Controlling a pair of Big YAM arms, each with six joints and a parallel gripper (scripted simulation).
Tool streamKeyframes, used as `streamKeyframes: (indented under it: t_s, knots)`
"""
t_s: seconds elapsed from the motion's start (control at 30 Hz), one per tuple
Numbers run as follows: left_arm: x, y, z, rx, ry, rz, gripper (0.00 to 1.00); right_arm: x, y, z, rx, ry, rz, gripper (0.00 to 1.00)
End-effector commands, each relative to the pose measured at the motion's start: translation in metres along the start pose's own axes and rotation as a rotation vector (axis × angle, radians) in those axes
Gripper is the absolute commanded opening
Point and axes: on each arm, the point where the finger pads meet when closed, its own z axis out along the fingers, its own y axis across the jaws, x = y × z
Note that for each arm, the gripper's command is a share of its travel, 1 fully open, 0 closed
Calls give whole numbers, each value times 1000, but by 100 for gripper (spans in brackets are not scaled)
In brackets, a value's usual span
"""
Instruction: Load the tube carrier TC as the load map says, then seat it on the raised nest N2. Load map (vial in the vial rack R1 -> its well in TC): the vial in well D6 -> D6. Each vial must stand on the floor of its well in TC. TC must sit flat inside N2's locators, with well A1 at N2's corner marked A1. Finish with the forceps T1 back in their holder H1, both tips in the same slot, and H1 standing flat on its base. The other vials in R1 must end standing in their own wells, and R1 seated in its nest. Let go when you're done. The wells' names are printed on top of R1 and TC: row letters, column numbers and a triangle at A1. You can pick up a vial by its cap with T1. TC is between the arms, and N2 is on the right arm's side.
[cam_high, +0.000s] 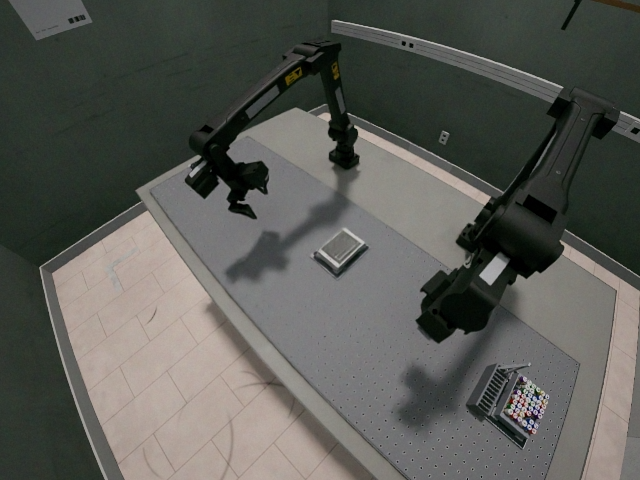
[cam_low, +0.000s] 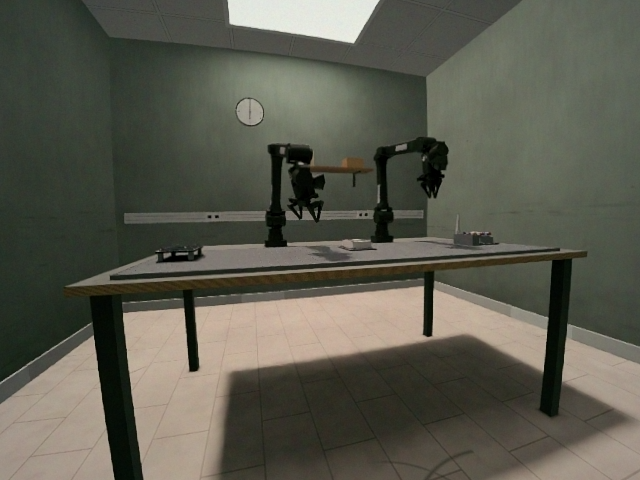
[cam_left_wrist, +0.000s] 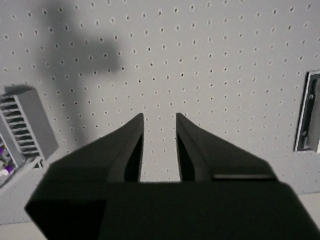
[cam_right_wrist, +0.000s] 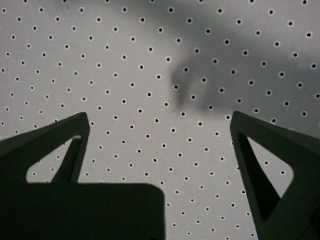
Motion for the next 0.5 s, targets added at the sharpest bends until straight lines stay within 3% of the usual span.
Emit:
streamKeyframes:
  t_s: [0.0, 0.1, 0.17, 0.2, 0.23, 0.27, 0.47]
  knots:
    - [12, 14, -17, -4, -20, 4, 24, -2, -6, -14, 29, 15, -10, 100]
    - [21, 20, -20, -4, -20, 4, 24, -2, -6, -14, 29, 15, -10, 100]
    - [7, 28, -44, -25, -34, -25, 24, -2, -6, -14, 29, 15, -10, 100]
    - [10, 31, -27, -23, 24, -62, 24, -2, -6, -14, 29, 15, -10, 100]
    - [14, 33, -40, -27, 1, -63, 24, -2, -6, -14, 29, 15, -10, 100]
    - [39, 31, -24, -16, 52, -47, 24, -2, -6, -14, 29, 15, -10, 100]
    - [51, 38, -27, -14, 49, -42, 24, -2, -6, -14, 29, 15, -10, 100]
